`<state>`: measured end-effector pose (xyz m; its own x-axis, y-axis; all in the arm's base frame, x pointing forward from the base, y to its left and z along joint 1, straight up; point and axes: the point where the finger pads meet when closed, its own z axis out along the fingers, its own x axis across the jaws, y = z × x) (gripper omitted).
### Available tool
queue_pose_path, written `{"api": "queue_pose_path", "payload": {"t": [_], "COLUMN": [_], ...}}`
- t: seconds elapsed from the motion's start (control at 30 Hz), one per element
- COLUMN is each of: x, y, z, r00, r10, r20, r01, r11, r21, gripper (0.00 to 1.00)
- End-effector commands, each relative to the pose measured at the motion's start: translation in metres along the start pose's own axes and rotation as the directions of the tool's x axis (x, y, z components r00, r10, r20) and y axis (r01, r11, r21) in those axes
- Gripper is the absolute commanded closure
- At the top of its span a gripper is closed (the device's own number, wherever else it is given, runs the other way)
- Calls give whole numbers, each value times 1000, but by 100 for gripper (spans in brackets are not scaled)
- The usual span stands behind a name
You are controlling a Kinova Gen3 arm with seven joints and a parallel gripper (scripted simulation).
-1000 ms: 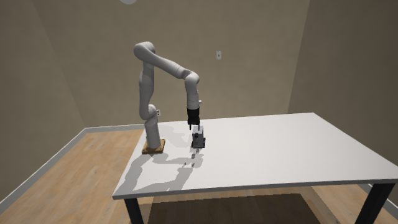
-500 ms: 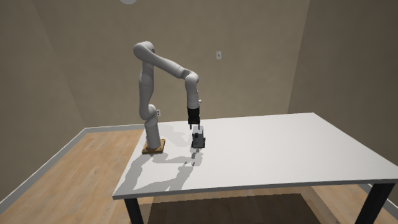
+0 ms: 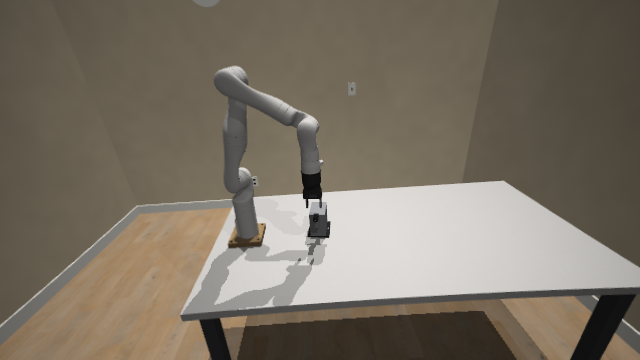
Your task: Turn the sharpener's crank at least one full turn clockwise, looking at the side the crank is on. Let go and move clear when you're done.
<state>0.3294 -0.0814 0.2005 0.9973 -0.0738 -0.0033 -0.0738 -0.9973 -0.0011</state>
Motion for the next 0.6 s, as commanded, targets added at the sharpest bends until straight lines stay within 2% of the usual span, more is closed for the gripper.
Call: {"api": "queue_pose_path", "payload": {"t": [0.0, 0.47, 0.5, 0.57], "x": [0, 1, 1, 1], "y": [-2, -5, -5, -5], "z": [0, 0, 0, 0], "r00": [1000, 1000, 1000, 1000], "r10": [-6, -11, -11, -11], "r20": [-5, -9, -9, -9], "r01": [6, 11, 11, 11], "r11": [1000, 1000, 1000, 1000], "r21": [-2, -5, -5, -5], "gripper": [0, 0, 100, 100]}}
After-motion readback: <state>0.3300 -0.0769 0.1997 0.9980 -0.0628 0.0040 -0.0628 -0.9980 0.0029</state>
